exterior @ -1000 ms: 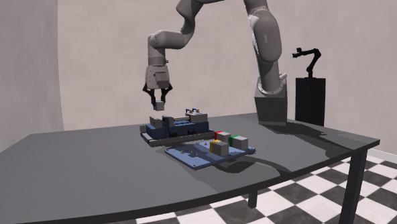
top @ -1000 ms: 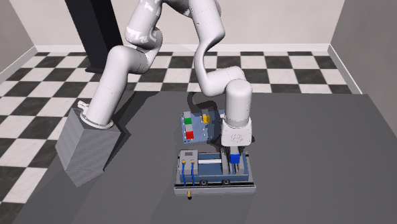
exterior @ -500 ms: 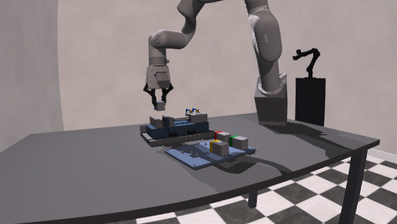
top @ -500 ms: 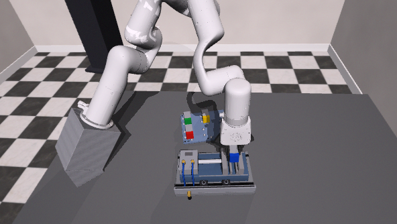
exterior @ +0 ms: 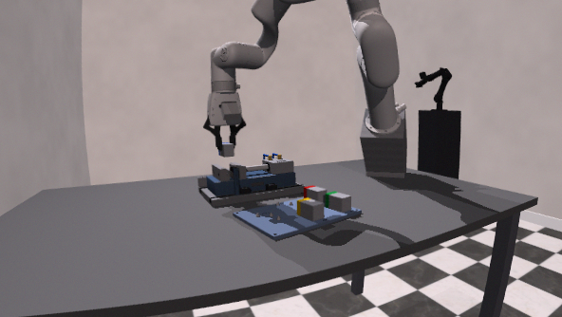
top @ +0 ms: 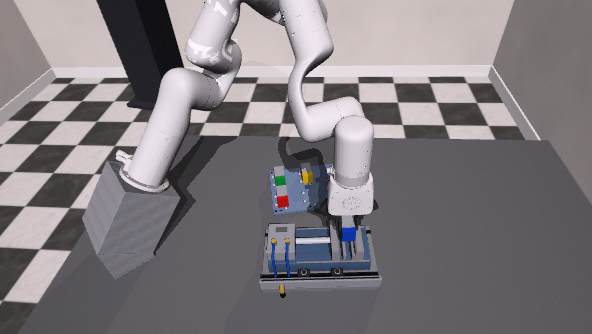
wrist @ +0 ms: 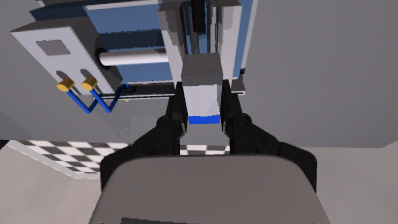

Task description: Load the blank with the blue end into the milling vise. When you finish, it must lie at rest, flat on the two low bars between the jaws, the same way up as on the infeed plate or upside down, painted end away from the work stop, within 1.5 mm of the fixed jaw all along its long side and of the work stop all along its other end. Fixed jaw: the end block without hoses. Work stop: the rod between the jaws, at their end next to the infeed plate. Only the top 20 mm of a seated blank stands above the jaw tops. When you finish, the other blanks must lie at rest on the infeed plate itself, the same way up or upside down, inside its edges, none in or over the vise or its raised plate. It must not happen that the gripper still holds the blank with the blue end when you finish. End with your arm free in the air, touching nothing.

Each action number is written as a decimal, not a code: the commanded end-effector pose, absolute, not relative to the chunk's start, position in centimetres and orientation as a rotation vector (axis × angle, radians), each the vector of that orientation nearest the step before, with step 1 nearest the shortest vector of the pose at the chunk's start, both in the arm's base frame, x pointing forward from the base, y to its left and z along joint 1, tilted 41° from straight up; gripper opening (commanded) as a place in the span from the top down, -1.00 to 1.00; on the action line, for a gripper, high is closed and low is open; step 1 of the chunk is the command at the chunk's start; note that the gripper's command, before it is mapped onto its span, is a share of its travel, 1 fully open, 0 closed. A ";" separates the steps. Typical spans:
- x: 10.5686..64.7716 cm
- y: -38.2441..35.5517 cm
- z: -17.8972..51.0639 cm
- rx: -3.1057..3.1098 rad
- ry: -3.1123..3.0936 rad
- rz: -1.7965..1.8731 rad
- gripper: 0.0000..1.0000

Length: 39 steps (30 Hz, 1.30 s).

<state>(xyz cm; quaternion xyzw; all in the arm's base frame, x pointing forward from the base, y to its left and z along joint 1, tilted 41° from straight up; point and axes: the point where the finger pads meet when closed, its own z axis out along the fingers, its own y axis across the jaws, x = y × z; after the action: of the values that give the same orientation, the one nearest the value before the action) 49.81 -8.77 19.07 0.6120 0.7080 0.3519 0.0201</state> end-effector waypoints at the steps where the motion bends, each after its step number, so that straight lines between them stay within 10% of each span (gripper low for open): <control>1: 49.9 -8.9 19.2 1.896 2.193 1.091 1.00; 39: 51.0 -7.2 17.0 1.896 2.193 1.091 1.00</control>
<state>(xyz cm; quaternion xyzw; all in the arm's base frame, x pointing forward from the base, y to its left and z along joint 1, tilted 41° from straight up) 50.99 -7.15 16.92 0.6120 0.7080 0.3518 0.0203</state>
